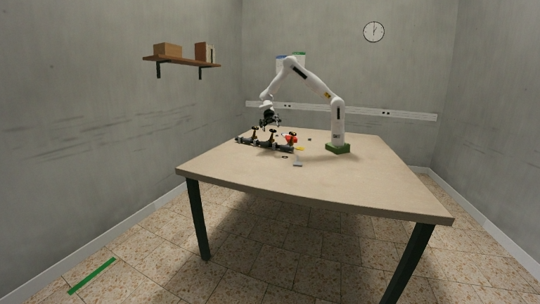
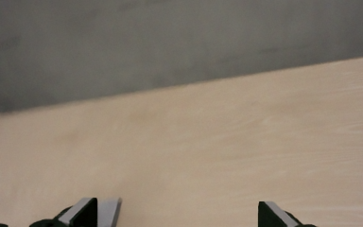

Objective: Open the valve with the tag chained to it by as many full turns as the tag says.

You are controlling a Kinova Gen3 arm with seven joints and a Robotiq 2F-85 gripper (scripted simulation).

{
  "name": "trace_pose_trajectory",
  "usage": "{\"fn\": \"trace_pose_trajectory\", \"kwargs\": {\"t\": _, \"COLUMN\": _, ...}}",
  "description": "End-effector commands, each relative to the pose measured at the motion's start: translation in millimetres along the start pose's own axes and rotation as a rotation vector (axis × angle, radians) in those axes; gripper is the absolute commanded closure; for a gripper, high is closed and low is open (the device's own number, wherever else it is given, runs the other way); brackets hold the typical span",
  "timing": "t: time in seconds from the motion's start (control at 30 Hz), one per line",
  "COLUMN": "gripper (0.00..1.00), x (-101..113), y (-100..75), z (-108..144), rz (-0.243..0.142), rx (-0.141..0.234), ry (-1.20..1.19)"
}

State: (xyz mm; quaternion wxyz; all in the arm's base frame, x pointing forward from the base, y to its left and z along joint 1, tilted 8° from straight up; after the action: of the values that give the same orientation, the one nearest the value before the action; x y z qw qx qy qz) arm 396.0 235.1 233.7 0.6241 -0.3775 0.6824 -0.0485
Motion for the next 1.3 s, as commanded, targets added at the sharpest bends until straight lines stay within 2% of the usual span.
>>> {"fn": "trace_pose_trajectory", "kwargs": {"t": 0.0, "gripper": 0.0, "x": 2.7, "y": -0.3, "z": -35.5, "rz": -0.151, "rx": 0.011, "ry": -0.157}}
{"fn": "trace_pose_trajectory", "kwargs": {"t": 0.2, "gripper": 0.0, "x": 11.3, "y": -5.7, "z": -75.5, "rz": -0.323, "rx": -0.017, "ry": -0.357}}
{"fn": "trace_pose_trajectory", "kwargs": {"t": 0.27, "gripper": 0.0, "x": 11.3, "y": -5.7, "z": -75.5, "rz": -0.323, "rx": -0.017, "ry": -0.357}}
{"fn": "trace_pose_trajectory", "kwargs": {"t": 0.37, "gripper": 0.0, "x": 19.7, "y": -12.4, "z": -105.8, "rz": -0.453, "rx": -0.052, "ry": -0.524}}
{"fn": "trace_pose_trajectory", "kwargs": {"t": 0.57, "gripper": 0.0, "x": 33.4, "y": -24.9, "z": -147.4, "rz": -0.635, "rx": -0.12, "ry": -0.782}}
{"fn": "trace_pose_trajectory", "kwargs": {"t": 0.77, "gripper": 0.0, "x": 48.1, "y": -39.2, "z": -186.4, "rz": -0.814, "rx": -0.216, "ry": -1.069}}
{"fn": "trace_pose_trajectory", "kwargs": {"t": 0.83, "gripper": 0.0, "x": 48.1, "y": -39.2, "z": -186.4, "rz": -0.814, "rx": -0.216, "ry": -1.069}}
{"fn": "trace_pose_trajectory", "kwargs": {"t": 0.93, "gripper": 0.0, "x": 53.9, "y": -44.7, "z": -200.7, "rz": -0.884, "rx": -0.261, "ry": -1.19}}
{"fn": "trace_pose_trajectory", "kwargs": {"t": 1.07, "gripper": 0.0, "x": 59.1, "y": -49.4, "z": -213.3, "rz": -0.948, "rx": -0.307, "ry": -1.306}}
{"fn": "trace_pose_trajectory", "kwargs": {"t": 1.27, "gripper": 0.0, "x": 62.3, "y": -52.2, "z": -221.1, "rz": -0.989, "rx": -0.339, "ry": -1.383}}
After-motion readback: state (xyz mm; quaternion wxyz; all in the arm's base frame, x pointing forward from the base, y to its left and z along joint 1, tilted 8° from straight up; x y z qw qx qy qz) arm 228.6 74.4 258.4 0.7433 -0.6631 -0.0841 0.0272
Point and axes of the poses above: the point where the finger pads meet when closed, its own y axis out along the fingers, its own z axis across the jaws, x = y × z, the point moved 8 cm from there along -y, back along the fingers
